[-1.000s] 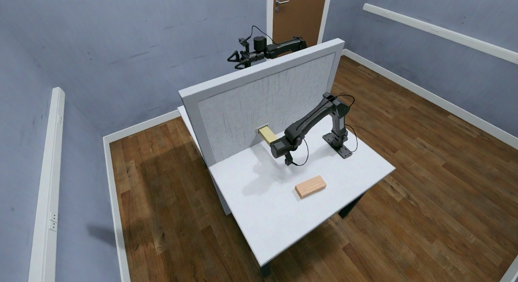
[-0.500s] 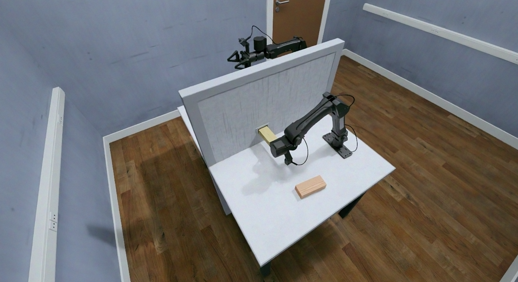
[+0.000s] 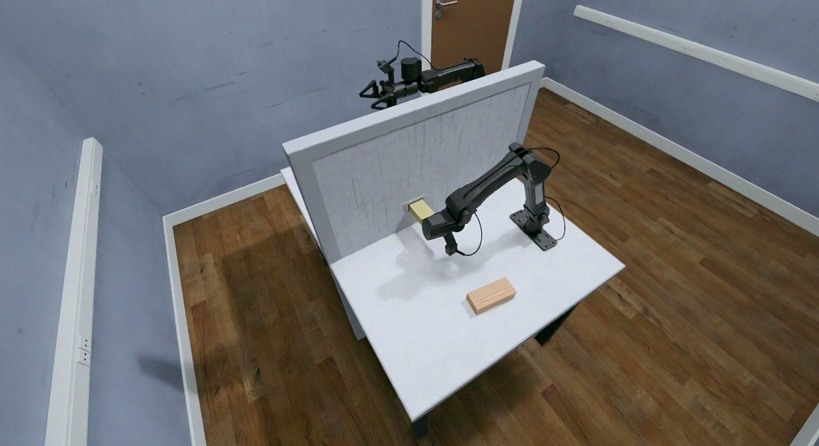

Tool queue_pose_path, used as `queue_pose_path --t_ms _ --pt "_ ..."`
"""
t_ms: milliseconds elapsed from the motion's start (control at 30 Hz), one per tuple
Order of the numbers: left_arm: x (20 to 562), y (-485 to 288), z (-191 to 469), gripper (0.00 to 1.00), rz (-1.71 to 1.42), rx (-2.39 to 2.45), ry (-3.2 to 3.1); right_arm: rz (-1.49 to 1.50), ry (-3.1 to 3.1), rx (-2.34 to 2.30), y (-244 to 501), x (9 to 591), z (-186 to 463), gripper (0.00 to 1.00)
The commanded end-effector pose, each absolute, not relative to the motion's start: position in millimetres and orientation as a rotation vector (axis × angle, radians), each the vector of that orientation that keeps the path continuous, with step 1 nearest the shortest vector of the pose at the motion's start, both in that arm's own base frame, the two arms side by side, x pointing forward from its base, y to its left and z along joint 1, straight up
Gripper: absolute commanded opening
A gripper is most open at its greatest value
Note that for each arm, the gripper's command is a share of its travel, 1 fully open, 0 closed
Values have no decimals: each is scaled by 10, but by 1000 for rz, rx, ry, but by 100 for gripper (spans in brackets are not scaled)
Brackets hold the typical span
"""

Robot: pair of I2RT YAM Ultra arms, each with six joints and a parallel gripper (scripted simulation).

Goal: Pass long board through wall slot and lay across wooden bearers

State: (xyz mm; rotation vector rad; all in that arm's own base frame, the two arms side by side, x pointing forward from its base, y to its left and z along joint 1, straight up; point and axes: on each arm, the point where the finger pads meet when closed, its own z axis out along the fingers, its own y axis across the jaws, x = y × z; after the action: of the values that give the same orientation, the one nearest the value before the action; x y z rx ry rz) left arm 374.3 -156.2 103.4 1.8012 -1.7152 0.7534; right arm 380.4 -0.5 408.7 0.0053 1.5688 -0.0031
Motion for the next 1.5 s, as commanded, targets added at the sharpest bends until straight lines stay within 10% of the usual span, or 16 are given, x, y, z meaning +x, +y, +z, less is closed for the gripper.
queue_pose_path --t_ms 0,1467 --pt "3772 -1651 1255 0 826 1771 -1740 9 1572 -7 47 3771 4097 100" --pt "3812 -2036 1360 0 809 1753 -1706 9 1572 -7 47 3771 4097 100"
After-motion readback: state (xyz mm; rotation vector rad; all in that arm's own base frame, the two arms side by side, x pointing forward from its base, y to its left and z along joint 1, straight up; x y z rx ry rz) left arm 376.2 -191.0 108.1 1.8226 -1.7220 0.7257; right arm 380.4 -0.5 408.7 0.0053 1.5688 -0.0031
